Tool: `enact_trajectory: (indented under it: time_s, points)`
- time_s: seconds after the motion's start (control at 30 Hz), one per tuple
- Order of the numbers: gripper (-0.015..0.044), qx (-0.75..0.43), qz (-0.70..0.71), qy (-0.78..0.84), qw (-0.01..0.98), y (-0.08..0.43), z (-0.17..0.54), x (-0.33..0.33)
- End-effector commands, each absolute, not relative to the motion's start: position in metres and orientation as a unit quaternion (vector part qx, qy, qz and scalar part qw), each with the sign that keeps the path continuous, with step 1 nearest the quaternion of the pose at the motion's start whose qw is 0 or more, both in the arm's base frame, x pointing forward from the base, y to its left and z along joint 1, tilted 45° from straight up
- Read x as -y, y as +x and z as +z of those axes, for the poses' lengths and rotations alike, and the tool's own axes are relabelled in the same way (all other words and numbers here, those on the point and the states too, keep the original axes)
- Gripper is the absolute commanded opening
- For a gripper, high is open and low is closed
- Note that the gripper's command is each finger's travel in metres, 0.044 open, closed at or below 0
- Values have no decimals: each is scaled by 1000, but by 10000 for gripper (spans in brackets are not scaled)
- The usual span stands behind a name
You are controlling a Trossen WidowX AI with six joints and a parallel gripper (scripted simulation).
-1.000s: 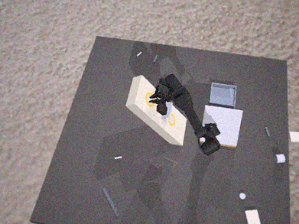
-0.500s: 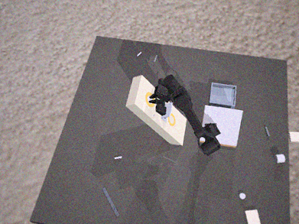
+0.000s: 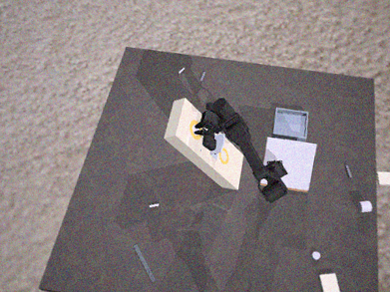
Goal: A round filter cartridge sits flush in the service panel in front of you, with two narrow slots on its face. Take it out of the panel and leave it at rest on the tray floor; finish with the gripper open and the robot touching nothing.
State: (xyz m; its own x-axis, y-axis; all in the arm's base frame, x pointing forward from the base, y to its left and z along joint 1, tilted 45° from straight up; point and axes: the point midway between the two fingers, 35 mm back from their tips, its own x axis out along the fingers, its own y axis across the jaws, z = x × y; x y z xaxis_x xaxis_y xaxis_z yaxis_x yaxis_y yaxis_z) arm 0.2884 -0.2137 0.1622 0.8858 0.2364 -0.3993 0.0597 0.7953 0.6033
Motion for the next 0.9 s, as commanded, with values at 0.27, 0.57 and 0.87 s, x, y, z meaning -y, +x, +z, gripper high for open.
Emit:
enact_trajectory:
  time_s: [0.27,0.57,0.87]
  points:
    - [81,-234,47,317,918,290,162,213]
    - [0,-234,47,317,918,290,162,213]
    - [0,-242,24,408,880,294,157,212]
